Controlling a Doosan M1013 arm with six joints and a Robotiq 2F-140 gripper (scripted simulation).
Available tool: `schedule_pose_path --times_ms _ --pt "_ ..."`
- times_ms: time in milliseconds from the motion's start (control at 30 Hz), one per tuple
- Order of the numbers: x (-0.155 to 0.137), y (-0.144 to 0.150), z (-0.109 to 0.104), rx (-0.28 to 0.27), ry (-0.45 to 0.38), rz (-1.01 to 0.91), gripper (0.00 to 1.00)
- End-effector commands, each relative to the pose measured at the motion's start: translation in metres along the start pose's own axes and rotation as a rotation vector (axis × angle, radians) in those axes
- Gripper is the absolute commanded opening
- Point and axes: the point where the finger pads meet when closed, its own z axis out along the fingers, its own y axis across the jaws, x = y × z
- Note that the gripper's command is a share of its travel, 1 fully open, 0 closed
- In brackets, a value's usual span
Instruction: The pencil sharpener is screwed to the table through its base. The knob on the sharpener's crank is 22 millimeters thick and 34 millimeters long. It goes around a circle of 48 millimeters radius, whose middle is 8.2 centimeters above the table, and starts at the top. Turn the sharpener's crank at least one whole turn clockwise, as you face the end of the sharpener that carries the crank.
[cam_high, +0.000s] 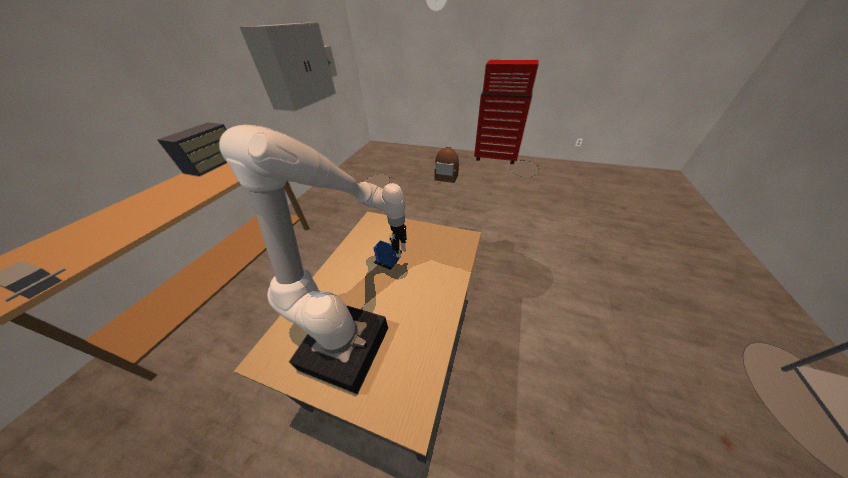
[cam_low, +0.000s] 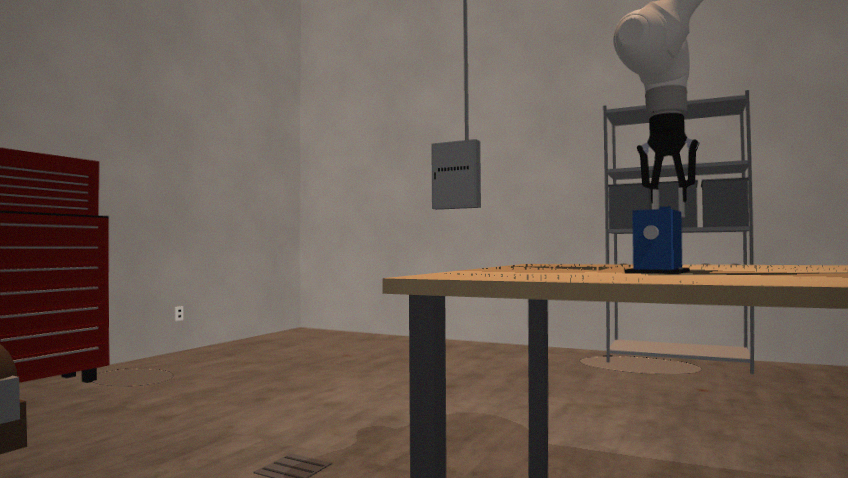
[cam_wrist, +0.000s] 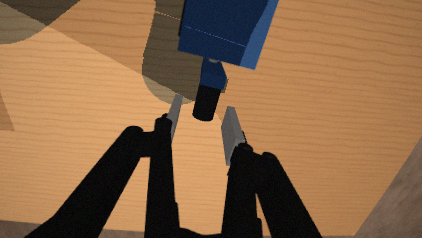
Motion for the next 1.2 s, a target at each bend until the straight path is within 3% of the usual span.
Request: schedule_pose_path --times_ms 0,1167 --pt "0.0 0.0 0.002 0.0 0.0 0.0 0.32" --pt "0.0 0.0 0.012 0.0 0.0 0.0 0.32"
